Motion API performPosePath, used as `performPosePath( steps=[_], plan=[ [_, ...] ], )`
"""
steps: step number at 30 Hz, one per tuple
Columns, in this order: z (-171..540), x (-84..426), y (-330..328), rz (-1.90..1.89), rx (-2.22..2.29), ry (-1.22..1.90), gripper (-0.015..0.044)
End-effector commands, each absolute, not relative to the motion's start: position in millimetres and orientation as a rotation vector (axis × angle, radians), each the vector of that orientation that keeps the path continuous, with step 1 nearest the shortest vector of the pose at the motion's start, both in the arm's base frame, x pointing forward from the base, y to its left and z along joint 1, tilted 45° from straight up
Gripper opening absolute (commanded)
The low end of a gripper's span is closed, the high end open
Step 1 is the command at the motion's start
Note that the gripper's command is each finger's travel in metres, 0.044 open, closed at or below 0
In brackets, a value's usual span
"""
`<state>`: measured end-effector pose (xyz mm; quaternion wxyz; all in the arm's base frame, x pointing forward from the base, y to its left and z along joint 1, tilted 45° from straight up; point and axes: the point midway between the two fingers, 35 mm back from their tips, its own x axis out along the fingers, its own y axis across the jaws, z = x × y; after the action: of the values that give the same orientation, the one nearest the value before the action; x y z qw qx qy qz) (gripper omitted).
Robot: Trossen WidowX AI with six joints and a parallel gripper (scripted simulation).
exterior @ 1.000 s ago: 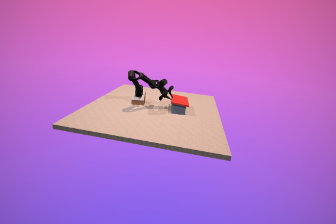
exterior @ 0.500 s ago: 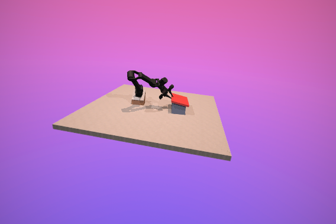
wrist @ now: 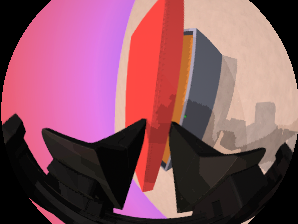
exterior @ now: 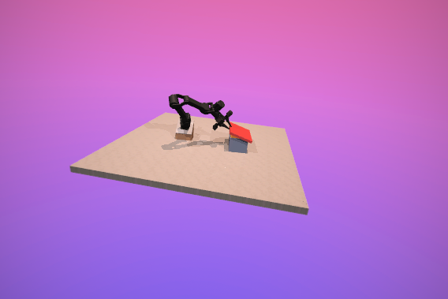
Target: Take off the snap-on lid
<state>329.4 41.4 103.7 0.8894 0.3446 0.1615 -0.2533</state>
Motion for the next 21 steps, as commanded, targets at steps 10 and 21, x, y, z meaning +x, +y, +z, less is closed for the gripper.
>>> performPosePath(
  steps=[10,21],
  plan=[
    [119.6,336.5,57.3,-0.52,0.725,0.328,0.0],
    [129.7,343.0,68.5,-0.52,0.726,0.328,0.0]
  ],
)
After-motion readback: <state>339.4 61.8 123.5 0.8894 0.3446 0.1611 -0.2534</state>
